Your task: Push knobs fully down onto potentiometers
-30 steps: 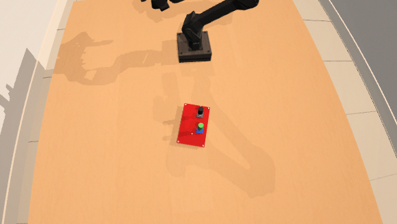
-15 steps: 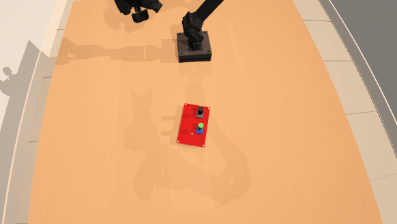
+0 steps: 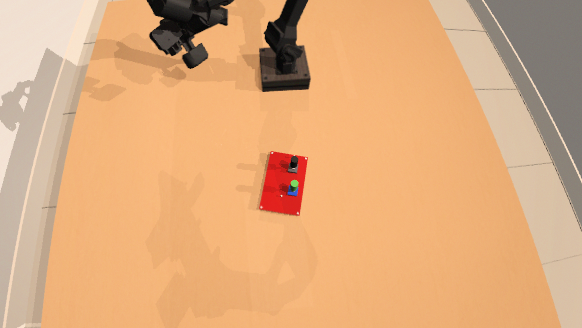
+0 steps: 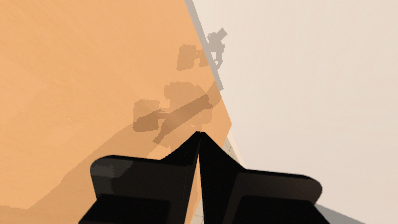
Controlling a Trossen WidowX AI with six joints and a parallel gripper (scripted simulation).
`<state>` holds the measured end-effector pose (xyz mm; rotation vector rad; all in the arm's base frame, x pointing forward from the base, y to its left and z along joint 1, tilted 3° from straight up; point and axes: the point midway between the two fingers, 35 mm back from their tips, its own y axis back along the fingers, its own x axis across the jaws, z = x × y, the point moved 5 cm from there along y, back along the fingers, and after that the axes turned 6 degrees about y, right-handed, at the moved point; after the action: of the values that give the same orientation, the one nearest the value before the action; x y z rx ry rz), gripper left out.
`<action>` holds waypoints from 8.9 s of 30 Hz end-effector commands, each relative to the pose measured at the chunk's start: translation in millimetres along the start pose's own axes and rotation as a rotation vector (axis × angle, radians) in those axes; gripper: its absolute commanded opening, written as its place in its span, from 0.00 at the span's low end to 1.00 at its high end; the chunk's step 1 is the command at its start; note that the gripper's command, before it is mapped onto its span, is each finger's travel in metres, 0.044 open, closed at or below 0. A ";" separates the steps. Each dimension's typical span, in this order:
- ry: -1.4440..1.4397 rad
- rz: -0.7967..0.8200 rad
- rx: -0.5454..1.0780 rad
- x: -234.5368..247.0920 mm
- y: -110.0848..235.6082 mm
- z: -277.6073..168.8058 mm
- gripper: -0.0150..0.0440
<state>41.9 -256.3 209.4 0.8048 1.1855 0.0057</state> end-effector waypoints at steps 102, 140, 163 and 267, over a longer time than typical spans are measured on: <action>0.585 0.939 -0.158 295.8 235.4 86.1 0.25; 0.585 0.939 -0.158 299.4 232.7 85.6 0.25; 0.585 0.939 -0.158 306.6 227.3 84.4 0.25; 0.585 0.939 -0.158 324.7 213.9 81.7 0.25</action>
<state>324.5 -13.8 91.7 1.1795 1.2011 1.1626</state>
